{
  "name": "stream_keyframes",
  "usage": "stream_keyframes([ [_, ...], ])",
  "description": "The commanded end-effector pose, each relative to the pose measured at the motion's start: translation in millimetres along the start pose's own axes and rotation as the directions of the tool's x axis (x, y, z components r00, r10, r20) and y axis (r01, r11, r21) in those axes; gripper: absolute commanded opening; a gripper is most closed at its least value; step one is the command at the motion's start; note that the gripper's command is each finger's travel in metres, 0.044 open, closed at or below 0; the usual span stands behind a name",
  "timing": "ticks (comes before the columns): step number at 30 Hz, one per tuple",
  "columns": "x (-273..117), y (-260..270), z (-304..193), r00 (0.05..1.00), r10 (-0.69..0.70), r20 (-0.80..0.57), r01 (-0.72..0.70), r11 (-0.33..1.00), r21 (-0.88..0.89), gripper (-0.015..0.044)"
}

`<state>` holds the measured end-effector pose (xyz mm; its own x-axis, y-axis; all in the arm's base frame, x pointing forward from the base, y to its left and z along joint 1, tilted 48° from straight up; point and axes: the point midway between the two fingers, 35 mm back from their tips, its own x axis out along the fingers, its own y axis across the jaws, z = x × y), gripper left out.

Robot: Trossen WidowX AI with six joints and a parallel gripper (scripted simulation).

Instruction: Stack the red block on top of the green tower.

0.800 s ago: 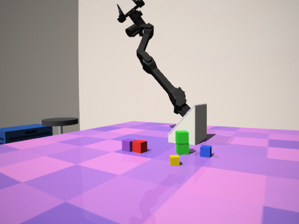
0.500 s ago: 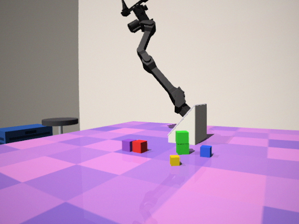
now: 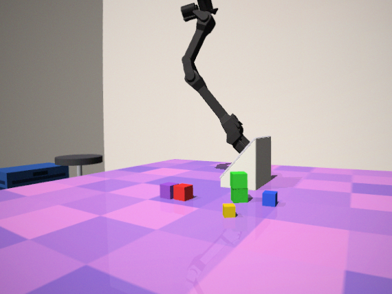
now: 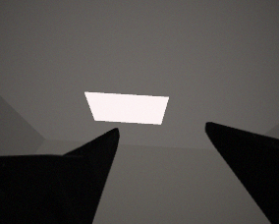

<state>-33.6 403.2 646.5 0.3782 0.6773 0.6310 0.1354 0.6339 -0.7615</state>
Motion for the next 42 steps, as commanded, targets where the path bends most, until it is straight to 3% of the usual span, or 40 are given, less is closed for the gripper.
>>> stream_keyframes([
  [1, 10, 48, -18, 0.994, 0.102, -0.037, -0.104, 0.992, -0.075, 0.044],
  [10, 21, 157, -106, 0.914, 0.341, -0.219, -0.386, 0.898, -0.213, 0.044],
  [19, -5, 244, -225, 0.717, 0.516, -0.468, -0.661, 0.716, -0.223, 0.044],
  [31, -108, 307, -396, 0.257, 0.579, -0.774, -0.917, 0.399, -0.006, 0.044],
  [42, -251, 302, -514, -0.257, 0.453, -0.854, -0.923, 0.146, 0.355, 0.044],
])
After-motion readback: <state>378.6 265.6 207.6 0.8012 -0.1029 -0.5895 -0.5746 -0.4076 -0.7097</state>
